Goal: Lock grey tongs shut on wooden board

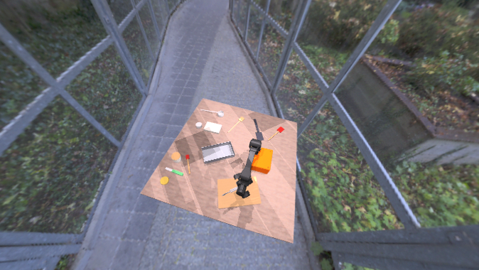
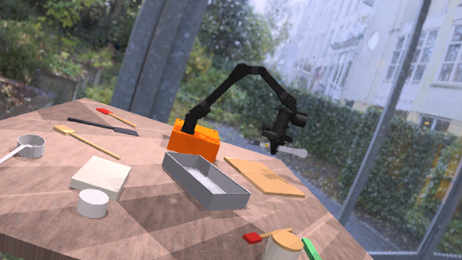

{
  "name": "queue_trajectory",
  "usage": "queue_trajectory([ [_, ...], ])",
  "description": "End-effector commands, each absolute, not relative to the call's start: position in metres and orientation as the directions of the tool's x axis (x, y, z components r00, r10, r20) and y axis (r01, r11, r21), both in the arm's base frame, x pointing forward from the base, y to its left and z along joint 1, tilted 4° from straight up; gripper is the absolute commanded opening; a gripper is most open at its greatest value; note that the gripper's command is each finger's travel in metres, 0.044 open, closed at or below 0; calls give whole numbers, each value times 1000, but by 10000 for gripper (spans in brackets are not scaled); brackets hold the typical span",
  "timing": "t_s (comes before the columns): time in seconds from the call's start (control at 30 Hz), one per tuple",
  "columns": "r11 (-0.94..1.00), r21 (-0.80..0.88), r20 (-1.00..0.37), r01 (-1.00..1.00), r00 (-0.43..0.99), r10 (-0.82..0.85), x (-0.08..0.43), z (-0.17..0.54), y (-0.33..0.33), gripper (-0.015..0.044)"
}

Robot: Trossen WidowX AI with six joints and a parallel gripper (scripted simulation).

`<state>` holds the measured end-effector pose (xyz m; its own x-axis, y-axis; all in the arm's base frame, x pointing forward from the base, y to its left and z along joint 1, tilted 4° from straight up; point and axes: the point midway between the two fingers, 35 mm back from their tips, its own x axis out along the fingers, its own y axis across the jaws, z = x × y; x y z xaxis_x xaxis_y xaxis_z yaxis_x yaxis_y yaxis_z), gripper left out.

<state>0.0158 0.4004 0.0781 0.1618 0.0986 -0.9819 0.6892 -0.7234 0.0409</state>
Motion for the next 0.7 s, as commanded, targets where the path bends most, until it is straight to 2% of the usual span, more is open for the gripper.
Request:
queue_trajectory([
  [0.0,-747,19,-995,665,85,50,16,86,396,-150],
  [0.67,-750,18,-996,661,74,41,17,75,397,-150],
])
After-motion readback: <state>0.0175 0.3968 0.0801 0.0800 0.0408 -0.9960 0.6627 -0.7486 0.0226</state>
